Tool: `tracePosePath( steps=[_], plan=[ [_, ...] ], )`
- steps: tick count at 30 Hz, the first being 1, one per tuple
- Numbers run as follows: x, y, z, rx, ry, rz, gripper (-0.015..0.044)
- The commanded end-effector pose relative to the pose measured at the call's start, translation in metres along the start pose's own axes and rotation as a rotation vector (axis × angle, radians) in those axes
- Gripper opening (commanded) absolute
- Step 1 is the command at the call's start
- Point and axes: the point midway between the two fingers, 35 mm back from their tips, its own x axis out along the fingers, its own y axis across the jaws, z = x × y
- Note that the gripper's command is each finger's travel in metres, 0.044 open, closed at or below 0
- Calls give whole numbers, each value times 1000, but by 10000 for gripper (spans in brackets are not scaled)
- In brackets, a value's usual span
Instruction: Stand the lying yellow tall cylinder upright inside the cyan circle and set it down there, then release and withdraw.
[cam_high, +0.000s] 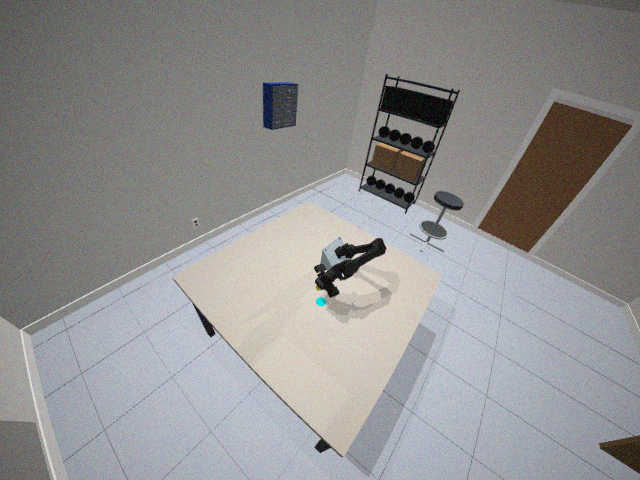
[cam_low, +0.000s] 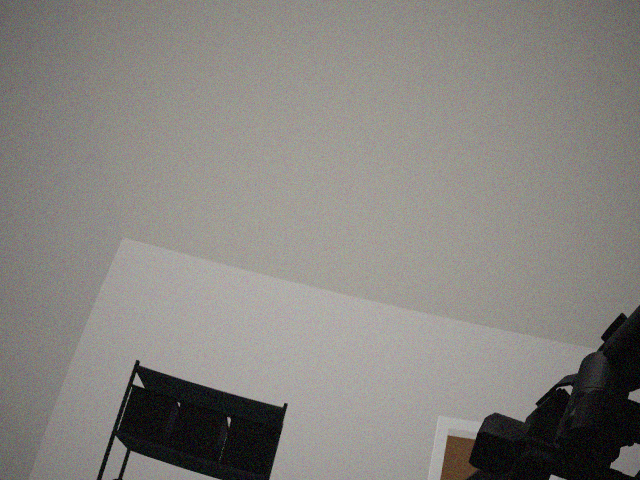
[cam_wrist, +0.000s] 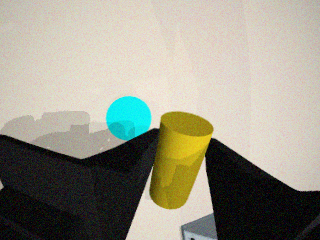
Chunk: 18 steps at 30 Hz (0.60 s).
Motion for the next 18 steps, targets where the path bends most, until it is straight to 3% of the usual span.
tracePosePath(
  steps=[1,18],
  plan=[
    [2,-1,-1,-1,-19,-19,105],
    [7,-1,-1,-9,-115,-71,105]
  ],
)
